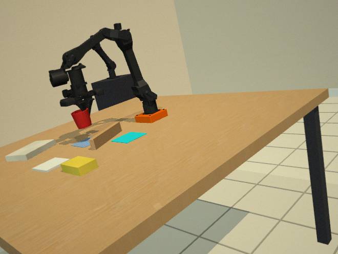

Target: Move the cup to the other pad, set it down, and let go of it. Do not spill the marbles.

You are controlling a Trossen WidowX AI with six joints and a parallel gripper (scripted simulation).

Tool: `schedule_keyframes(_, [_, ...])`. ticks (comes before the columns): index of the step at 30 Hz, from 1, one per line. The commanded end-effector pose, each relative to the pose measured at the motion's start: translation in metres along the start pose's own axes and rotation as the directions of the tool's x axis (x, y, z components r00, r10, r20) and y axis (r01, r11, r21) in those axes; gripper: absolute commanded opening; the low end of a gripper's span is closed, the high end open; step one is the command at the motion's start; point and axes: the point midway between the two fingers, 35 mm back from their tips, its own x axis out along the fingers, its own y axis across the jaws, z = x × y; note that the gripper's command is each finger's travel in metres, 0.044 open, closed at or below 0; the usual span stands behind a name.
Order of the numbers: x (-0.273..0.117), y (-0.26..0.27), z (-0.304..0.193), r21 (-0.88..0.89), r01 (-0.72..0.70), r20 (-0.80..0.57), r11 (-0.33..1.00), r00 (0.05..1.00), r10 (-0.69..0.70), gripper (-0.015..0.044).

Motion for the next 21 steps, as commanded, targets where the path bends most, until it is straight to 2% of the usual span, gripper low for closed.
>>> schedule_keyframes(1, [0.000,-0.001,-0.004,0.001,-0.001,0.000,1.000,1.000,0.001,0.0000])
schedule_keyframes(21, [-0.002,-0.020,-0.048,0.000,-0.002,-0.006,1.000,1.000,0.002,0.0000])
